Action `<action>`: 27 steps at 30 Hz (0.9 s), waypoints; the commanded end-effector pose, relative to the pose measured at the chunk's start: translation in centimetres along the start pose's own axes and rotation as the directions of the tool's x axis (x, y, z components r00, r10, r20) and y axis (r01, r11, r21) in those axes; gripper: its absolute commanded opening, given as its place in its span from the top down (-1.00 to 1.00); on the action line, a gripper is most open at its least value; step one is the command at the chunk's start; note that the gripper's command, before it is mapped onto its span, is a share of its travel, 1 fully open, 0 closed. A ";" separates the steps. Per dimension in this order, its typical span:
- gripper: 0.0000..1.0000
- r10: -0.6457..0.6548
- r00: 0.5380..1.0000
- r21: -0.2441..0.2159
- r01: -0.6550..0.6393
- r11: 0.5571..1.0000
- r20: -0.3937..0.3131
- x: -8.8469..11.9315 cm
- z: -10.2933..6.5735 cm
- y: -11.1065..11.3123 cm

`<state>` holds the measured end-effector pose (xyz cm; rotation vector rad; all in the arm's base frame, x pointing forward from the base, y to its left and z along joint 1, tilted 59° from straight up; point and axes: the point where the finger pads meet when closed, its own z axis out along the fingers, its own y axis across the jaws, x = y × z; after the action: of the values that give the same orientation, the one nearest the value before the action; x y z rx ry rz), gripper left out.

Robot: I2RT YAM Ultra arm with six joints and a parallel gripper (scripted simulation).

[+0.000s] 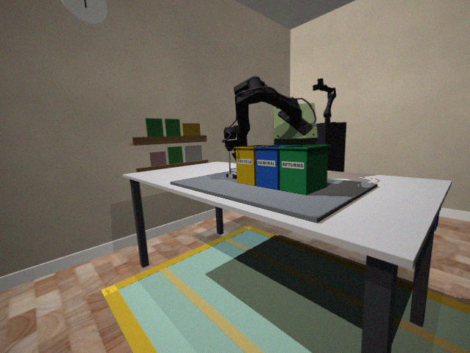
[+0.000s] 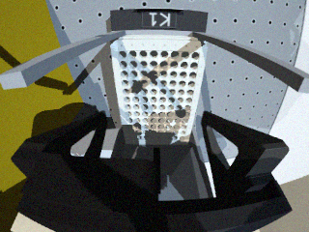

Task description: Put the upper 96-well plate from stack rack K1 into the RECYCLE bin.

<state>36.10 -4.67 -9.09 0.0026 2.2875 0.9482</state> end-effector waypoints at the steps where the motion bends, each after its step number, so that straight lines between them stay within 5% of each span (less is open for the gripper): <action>1: -1.00 0.033 0.999 0.019 -0.034 0.999 0.014 0.8 0.0 -0.5; 21: -1.00 0.003 1.000 0.019 -0.004 1.000 0.023 -0.4 3.2 -0.7; 27: -1.00 0.000 0.999 0.025 -0.001 1.000 0.046 -1.1 2.5 -1.0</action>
<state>37.92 -2.58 -10.83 0.0158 2.2881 0.9491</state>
